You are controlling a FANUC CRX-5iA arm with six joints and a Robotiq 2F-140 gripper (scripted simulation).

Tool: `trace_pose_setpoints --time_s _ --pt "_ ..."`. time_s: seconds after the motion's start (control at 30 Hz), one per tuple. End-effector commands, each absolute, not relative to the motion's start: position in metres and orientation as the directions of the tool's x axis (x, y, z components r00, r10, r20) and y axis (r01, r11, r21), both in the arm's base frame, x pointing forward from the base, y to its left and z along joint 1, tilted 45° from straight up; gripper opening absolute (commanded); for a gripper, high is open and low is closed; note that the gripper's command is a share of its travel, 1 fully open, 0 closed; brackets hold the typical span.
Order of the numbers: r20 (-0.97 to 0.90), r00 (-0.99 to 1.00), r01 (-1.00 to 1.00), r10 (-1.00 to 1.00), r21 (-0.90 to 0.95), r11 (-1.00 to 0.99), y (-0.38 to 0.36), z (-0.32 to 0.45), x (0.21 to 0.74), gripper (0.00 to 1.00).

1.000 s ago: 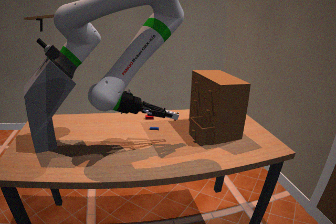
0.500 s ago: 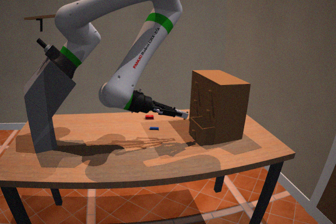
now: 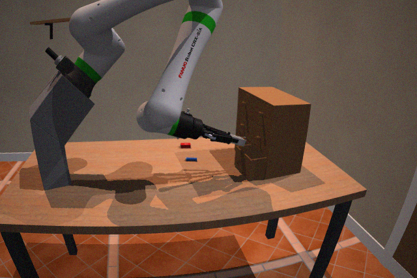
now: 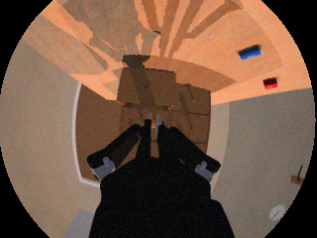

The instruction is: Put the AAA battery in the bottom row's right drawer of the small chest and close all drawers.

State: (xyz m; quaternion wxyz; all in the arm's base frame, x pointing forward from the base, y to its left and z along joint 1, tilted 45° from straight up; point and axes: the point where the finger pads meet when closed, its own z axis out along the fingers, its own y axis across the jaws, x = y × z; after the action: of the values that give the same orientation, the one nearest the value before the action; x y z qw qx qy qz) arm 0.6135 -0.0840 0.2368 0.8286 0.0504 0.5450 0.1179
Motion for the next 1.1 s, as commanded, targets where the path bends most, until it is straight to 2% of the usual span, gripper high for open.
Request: trace_pose_setpoints --time_s 0.0,1.07 --pt "-0.892 0.377 -0.14 0.25 0.212 0.967 -0.084 0.243 0.62 0.03" --pt "-0.892 0.377 -0.14 0.25 0.212 0.967 -0.085 0.257 0.636 0.03"
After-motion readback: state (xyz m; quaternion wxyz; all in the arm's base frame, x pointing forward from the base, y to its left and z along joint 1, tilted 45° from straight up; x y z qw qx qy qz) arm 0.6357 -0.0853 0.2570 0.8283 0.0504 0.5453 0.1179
